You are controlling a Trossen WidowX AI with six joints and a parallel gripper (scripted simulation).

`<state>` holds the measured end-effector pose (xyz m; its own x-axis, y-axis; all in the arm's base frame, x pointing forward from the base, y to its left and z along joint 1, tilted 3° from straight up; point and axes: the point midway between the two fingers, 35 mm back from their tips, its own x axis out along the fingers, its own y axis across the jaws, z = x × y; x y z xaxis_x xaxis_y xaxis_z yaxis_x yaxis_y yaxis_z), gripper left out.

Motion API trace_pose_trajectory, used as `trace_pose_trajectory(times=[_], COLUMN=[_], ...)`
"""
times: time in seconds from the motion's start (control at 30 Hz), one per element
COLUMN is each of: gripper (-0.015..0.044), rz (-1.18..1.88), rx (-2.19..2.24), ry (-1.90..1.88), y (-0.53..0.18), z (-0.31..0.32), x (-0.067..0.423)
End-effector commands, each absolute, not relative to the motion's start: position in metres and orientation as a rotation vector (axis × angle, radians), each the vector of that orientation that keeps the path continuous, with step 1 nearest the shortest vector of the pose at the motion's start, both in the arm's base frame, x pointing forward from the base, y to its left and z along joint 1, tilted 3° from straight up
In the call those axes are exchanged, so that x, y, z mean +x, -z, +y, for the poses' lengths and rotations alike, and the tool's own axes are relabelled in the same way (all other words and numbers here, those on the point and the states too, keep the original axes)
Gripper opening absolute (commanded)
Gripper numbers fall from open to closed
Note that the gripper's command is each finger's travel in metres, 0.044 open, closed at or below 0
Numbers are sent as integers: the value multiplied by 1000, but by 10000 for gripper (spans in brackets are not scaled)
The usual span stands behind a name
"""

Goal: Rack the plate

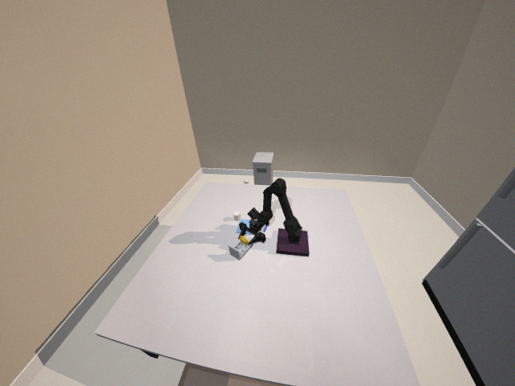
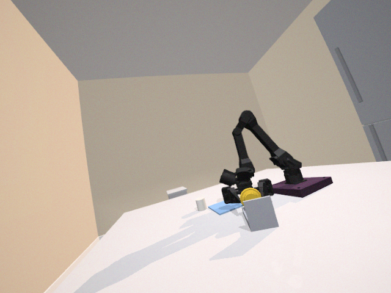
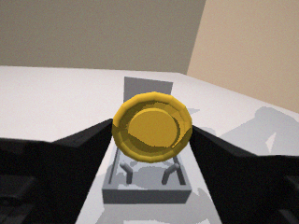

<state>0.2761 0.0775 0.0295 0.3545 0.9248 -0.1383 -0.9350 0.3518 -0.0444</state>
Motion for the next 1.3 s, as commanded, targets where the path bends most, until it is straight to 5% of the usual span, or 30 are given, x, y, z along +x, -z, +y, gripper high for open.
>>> trace_pose_trajectory(times=[0.0, 0.27, 0.5, 0.83, 1.27], gripper=[210, 400, 400, 400, 400], rz=[95, 95, 95, 101, 253], rx=[-123, -123, -122, -106, -86], ry=[-1206, -1206, -1208, -1239, -1185], y=[-29, -29, -36, -144, -147], z=[77, 77, 77, 80, 77], x=[276, 276, 278, 287, 298])
